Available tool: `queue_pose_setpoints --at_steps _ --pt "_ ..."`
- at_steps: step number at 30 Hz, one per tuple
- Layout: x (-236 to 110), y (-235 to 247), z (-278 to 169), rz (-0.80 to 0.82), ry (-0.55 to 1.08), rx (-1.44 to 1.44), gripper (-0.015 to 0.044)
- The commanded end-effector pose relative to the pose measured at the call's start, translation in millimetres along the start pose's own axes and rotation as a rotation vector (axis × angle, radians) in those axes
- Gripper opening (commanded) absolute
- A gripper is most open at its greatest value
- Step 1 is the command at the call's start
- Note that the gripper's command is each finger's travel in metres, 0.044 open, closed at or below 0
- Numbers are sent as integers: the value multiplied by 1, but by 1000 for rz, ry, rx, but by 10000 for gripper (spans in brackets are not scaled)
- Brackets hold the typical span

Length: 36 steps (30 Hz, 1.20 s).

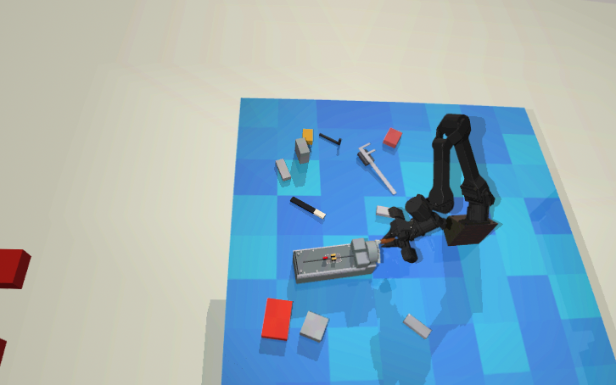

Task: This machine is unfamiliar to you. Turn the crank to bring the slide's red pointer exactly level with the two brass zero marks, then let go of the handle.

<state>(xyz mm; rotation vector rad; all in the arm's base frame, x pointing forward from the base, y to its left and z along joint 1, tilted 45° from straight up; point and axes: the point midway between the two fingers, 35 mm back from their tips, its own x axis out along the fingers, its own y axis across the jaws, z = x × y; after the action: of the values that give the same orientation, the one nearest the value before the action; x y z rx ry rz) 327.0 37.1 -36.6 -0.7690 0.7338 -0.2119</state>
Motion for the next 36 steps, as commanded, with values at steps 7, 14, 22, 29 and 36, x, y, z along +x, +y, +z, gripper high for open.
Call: queue_pose_setpoints --at_steps 7,14,22,29,36 --pt "7 -8 -7 -18 16 7 0" --pt "11 -9 -11 -18 16 7 0" --pt "15 -9 -16 -18 16 7 0" --pt "21 -8 -21 -18 16 7 0" --pt "25 -6 -26 -18 16 6 0"
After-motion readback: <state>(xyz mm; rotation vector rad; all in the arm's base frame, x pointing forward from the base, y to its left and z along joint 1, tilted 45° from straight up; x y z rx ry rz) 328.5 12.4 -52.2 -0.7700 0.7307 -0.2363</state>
